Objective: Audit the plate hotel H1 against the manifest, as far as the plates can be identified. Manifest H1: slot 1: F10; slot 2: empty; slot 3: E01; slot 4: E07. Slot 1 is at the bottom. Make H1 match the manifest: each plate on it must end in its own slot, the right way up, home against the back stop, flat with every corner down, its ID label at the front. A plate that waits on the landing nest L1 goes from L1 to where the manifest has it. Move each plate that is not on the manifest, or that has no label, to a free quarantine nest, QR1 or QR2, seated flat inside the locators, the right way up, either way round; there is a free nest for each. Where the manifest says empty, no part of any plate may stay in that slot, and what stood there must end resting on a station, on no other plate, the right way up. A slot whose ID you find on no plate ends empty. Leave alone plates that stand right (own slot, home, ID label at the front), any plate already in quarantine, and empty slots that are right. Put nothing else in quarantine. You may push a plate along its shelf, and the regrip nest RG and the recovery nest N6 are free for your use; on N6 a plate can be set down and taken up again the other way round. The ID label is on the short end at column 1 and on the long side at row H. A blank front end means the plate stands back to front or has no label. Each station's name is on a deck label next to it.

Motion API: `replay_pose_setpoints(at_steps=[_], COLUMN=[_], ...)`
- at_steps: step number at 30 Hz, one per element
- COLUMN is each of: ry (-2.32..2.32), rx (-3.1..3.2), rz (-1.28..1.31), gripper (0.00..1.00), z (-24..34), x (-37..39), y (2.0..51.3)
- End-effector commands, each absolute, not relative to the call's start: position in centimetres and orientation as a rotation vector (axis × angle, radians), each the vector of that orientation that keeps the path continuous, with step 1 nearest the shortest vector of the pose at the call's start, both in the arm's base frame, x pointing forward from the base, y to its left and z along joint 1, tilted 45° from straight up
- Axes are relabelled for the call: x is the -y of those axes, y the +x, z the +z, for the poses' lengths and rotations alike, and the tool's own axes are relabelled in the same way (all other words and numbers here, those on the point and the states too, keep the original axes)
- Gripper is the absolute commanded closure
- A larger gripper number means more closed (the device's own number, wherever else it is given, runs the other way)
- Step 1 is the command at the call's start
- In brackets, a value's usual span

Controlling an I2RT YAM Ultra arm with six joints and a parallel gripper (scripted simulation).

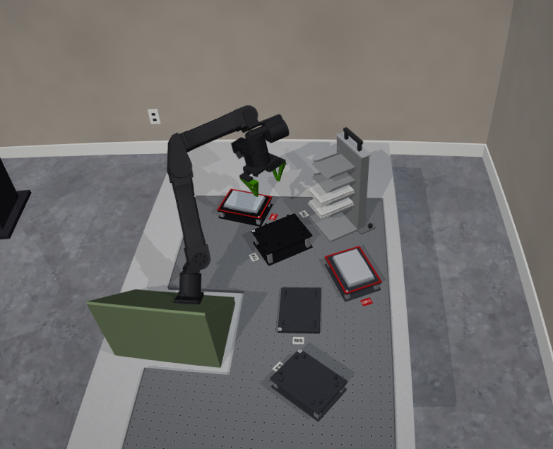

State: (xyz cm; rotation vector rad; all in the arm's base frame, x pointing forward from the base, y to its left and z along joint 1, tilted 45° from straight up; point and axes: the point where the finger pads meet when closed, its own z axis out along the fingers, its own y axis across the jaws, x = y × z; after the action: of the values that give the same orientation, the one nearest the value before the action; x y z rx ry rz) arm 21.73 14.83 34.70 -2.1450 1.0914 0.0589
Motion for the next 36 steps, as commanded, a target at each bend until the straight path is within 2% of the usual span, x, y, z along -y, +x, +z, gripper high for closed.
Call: replay_pose_setpoints(at_steps=[1,16,23,27,36], ry=[-1.882,-1.880,-1.378,-1.261,-0.609], rx=[-1.247,-1.254,-1.649,-1.689,-1.758], rz=[0.201,0.206,0.433,0.496,0.689], gripper=[0.00,0.00,0.00,0.00,0.00], z=[34.0,32.7,30.4,30.4,30.4], x=[-8.9,-9.2,-9.1,-9.1,-9.1], y=[23.1,23.5,24.2,24.2,24.2])
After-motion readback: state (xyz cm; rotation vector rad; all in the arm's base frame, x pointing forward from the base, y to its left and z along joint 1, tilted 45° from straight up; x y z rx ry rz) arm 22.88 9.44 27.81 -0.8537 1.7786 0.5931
